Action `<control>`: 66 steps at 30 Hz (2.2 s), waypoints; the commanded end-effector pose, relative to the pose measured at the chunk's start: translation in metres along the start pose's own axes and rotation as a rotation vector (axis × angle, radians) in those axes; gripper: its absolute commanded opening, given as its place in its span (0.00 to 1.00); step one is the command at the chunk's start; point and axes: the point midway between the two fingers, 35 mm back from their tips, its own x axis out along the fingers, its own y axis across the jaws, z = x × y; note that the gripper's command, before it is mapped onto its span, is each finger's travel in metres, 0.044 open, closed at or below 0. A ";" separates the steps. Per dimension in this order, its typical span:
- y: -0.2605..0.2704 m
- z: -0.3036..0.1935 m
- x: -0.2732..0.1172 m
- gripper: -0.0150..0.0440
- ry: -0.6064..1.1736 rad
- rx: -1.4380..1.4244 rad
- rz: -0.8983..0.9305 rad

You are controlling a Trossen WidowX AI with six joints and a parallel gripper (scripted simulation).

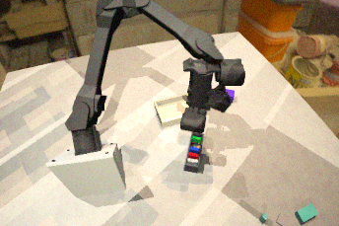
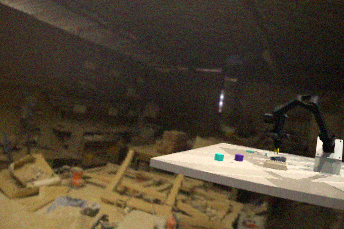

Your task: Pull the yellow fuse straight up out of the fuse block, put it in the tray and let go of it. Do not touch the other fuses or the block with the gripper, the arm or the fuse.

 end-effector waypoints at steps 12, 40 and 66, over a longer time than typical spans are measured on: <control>0.089 -0.065 -0.004 0.25 -0.001 -0.005 0.018; 0.101 -0.078 0.022 0.25 0.004 -0.006 0.024; 0.103 -0.079 0.030 0.81 0.006 -0.012 0.030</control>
